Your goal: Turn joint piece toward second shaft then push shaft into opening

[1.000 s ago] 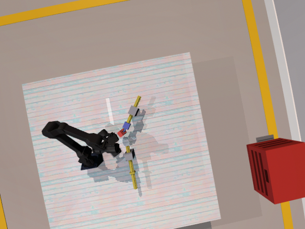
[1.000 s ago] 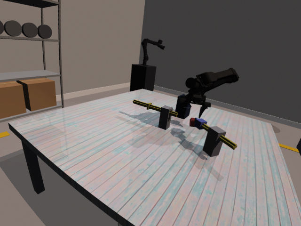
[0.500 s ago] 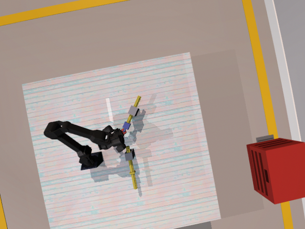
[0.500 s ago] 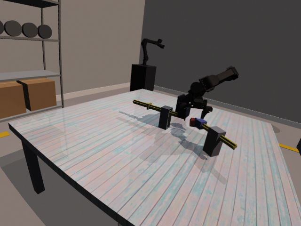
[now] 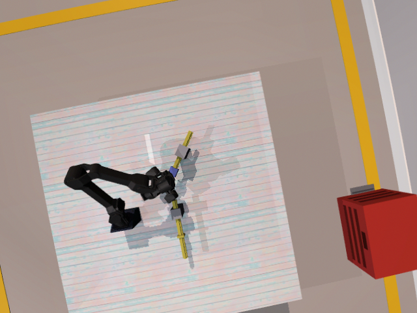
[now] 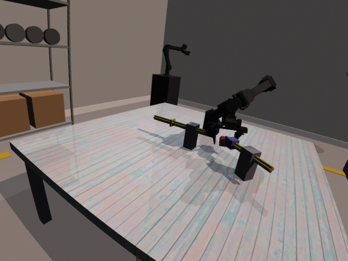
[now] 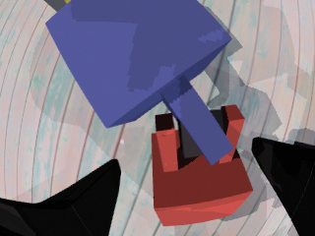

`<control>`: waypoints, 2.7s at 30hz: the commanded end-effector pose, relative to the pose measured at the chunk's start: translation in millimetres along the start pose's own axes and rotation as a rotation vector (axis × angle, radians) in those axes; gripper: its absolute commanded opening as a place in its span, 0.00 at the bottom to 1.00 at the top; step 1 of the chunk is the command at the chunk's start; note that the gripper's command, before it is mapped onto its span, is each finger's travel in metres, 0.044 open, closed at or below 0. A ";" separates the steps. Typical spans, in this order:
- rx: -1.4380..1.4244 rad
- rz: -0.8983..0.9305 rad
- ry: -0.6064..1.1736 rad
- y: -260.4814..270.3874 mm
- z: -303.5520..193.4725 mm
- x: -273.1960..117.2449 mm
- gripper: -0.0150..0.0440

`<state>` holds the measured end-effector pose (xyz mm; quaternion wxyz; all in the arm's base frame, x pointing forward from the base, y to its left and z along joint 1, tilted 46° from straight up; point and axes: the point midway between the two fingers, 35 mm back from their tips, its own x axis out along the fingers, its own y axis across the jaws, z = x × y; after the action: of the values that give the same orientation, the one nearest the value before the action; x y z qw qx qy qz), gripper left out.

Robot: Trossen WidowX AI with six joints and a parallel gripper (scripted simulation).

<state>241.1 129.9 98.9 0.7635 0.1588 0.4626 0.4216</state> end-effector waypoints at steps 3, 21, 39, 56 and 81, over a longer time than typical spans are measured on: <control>0.008 -0.003 0.007 -1.0 -2.6 9.8 1.00; 0.008 -0.002 0.005 -0.3 -2.8 20.1 0.56; 0.008 -0.002 0.005 -0.3 -2.8 20.1 0.56; 0.008 -0.002 0.005 -0.3 -2.8 20.1 0.56; 0.008 -0.002 0.005 -0.3 -2.8 20.1 0.56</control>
<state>244.3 145.3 86.9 0.7633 0.1588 0.4641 0.4205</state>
